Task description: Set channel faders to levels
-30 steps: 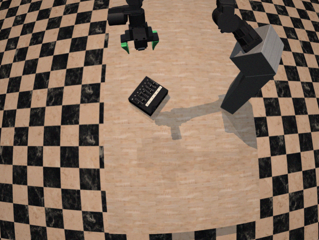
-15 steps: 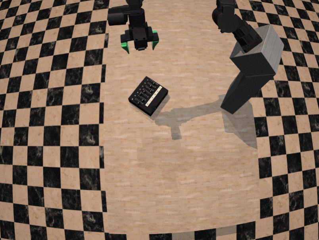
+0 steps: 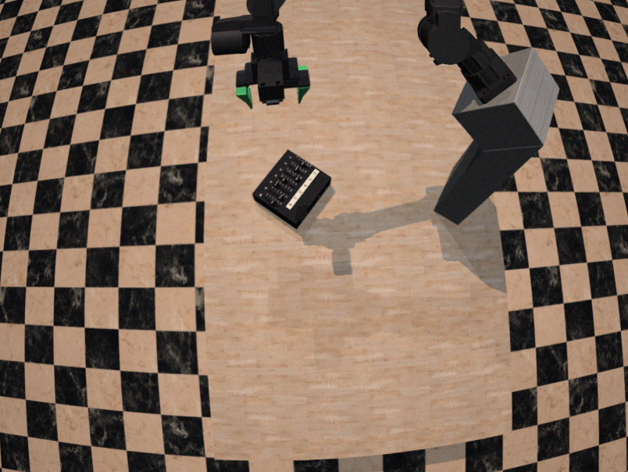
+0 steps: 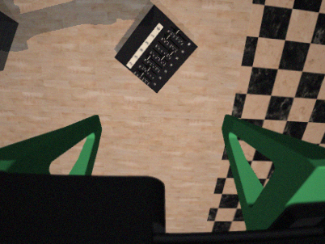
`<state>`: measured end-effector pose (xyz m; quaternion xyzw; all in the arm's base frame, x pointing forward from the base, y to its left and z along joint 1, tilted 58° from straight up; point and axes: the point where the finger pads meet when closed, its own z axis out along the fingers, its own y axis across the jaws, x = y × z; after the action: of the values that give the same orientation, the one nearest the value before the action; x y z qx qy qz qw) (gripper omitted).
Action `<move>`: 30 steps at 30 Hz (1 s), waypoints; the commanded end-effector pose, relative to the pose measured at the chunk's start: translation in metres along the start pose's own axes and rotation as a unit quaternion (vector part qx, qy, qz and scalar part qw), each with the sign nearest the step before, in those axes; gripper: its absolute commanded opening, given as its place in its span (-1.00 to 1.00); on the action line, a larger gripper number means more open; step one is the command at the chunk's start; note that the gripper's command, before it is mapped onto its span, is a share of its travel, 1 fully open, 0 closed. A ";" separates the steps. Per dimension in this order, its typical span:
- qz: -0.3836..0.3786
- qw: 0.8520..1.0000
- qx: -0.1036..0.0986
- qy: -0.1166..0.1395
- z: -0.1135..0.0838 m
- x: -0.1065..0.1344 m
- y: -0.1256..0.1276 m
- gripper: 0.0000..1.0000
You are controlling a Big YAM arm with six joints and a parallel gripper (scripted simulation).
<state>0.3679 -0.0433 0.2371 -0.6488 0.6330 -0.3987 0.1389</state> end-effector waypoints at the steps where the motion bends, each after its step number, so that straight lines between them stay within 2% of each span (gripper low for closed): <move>1: 0.087 0.996 0.010 0.013 0.018 0.005 -0.017 1.00; 3: 0.156 0.987 0.016 0.023 0.037 0.005 -0.023 1.00; 5: 0.156 0.987 0.016 0.023 0.037 0.005 -0.023 1.00; 6: 0.192 0.981 0.018 0.026 0.048 0.002 -0.024 1.00; 7: 0.235 0.971 0.021 0.033 0.061 0.005 -0.025 1.00; 12: 0.351 0.935 0.032 0.046 0.129 0.003 -0.019 1.00; 15: 0.421 0.905 0.040 0.050 0.164 -0.009 -0.011 1.00; 17: 0.464 0.883 0.043 0.057 0.184 -0.008 -0.003 1.00; 19: 0.502 0.861 0.045 0.064 0.202 0.002 0.010 1.00; 20: 0.520 0.850 0.046 0.064 0.207 -0.002 0.012 1.00; 22: 0.520 0.850 0.046 0.064 0.207 -0.002 0.012 1.00; 23: 0.565 0.821 0.046 0.066 0.210 -0.012 0.011 1.00; 26: 0.618 0.781 0.056 0.074 0.218 -0.012 0.018 1.00; 30: 0.692 0.713 0.082 0.074 0.219 -0.012 0.021 1.00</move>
<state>0.5037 -0.1191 0.0766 -0.0807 0.8806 -0.3234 0.3368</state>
